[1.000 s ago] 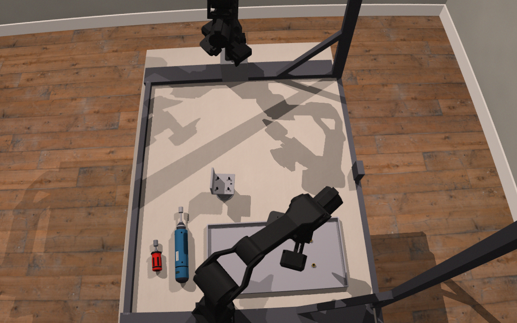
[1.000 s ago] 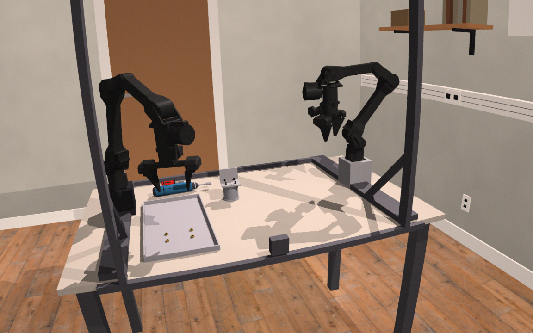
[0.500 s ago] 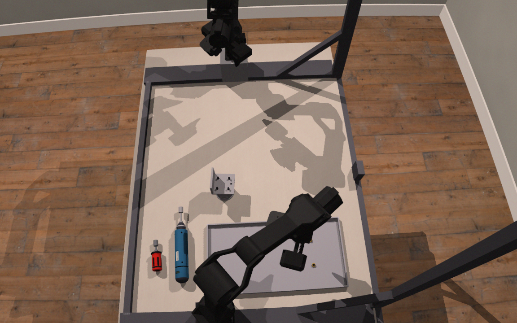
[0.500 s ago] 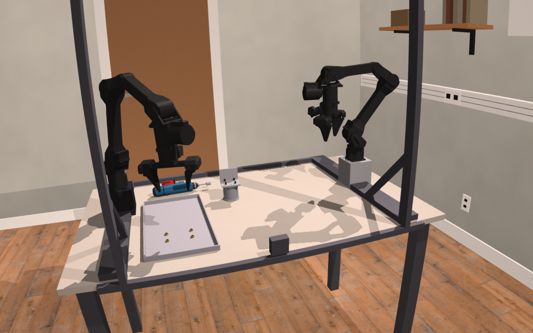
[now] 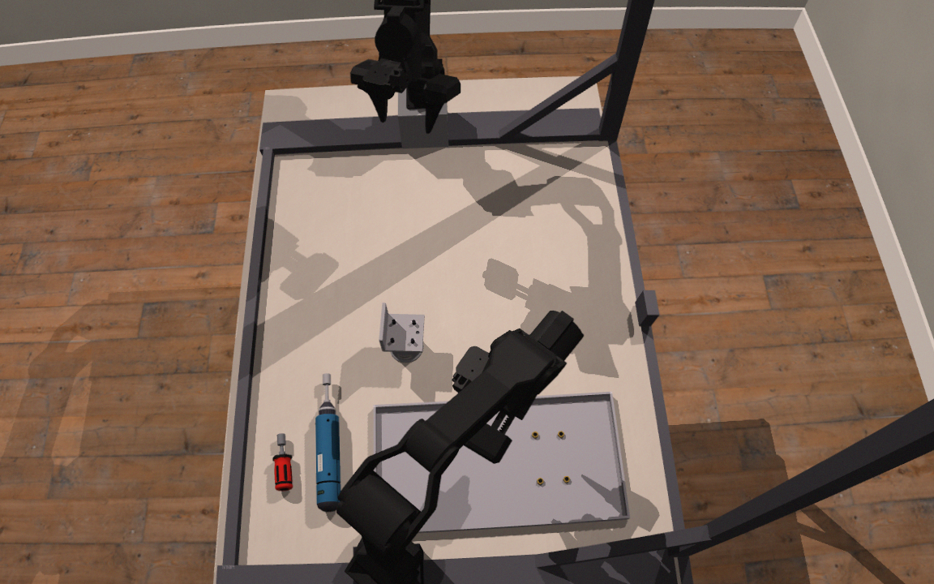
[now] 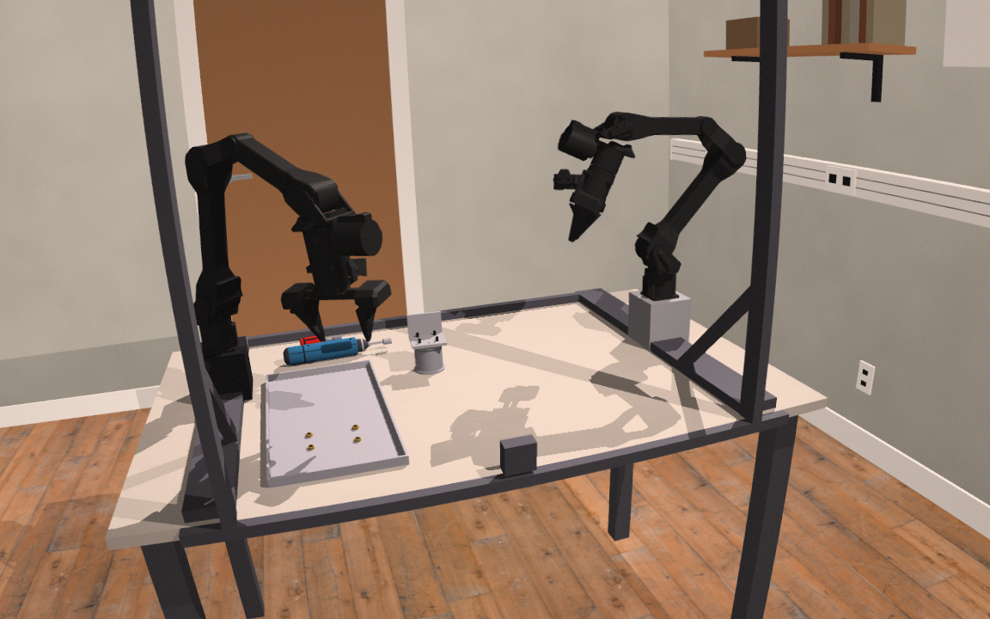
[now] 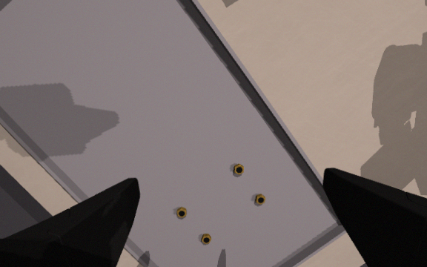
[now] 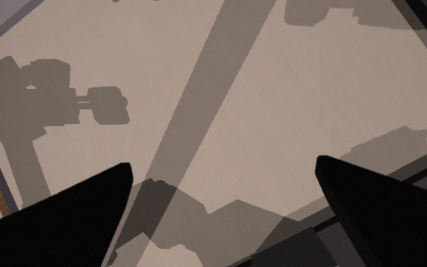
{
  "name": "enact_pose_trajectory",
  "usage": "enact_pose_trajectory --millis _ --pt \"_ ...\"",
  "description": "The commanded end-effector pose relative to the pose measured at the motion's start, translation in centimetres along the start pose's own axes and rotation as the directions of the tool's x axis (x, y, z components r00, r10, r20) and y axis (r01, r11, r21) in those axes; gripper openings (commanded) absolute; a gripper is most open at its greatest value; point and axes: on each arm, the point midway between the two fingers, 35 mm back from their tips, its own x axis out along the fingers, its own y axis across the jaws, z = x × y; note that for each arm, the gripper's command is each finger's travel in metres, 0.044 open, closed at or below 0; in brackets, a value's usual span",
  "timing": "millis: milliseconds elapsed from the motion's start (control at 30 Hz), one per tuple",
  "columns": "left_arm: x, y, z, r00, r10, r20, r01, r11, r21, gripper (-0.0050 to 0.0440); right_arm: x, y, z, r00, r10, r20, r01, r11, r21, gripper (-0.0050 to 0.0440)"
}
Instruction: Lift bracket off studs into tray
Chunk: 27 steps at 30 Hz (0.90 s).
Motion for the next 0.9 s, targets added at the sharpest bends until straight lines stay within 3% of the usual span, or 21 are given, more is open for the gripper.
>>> enact_pose_trajectory --millis 0,167,400,500,667,867 --pt "-0.6 -0.6 2.9 0.999 -0.052 0.015 0.050 0.990 0.131 0.0440 -1.2 1.6 3.4 0.984 0.093 0.155 -0.073 0.989 -0.128 0.0440" --pt "-0.4 -1.2 6.4 0.995 -0.086 0.041 0.075 0.971 0.226 0.0440 -3.0 3.0 6.3 0.939 0.165 0.300 -0.085 0.961 -0.264 0.0440" --pt "-0.2 -2.1 10.5 0.990 -0.128 0.064 0.094 0.919 0.384 0.0440 -5.0 4.1 8.7 0.878 0.227 0.422 -0.057 0.924 -0.378 0.0440" --pt "-0.1 -2.2 11.1 0.989 -0.133 0.066 0.090 0.894 0.440 0.0440 -4.9 4.2 8.8 0.876 0.229 0.425 -0.052 0.920 -0.388 0.0440" --pt "0.0 -3.0 14.5 0.982 -0.171 0.080 0.099 0.827 0.553 0.0440 -6.5 4.8 10.0 0.832 0.261 0.490 -0.025 0.899 -0.437 0.0440" --pt "0.2 -3.5 17.7 0.974 -0.208 0.088 0.093 0.725 0.683 0.0440 -6.2 4.9 10.0 0.831 0.266 0.489 -0.022 0.893 -0.449 0.0440"
